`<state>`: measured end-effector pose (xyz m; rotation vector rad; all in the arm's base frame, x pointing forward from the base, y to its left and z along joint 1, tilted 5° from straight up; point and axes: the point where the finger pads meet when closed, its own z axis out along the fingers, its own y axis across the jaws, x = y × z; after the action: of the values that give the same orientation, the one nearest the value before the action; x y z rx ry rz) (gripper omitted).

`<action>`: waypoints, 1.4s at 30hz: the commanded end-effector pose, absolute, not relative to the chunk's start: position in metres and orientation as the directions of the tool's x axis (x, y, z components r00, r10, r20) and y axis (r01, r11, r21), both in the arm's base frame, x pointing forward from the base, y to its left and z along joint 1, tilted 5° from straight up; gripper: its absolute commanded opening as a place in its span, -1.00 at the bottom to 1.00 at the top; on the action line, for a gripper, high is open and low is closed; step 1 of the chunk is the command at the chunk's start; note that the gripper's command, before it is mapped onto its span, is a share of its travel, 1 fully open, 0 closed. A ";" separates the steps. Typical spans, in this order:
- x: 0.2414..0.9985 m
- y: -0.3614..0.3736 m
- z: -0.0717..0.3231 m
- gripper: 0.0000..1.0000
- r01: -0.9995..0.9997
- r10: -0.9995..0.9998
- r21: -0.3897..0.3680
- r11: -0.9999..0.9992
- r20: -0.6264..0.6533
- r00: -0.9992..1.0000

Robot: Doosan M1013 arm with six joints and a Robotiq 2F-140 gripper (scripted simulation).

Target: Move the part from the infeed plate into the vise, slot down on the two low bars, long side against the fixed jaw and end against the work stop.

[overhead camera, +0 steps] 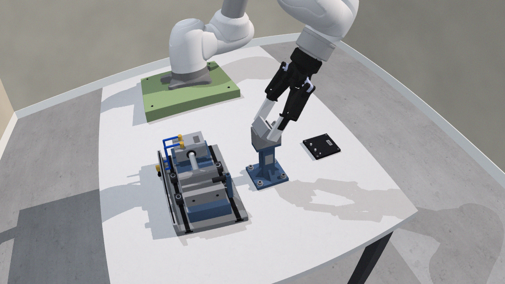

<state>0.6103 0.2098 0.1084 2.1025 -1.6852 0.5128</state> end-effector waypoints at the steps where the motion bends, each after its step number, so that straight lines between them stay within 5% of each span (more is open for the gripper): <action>1: 0.610 0.209 0.109 0.02 -0.977 -0.850 0.077 -0.196 0.484 0.209; 42: 0.612 0.201 0.112 0.02 -0.977 -0.965 0.077 -0.196 0.160 0.207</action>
<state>0.6122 0.2016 0.1116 2.2942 -1.8661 0.1480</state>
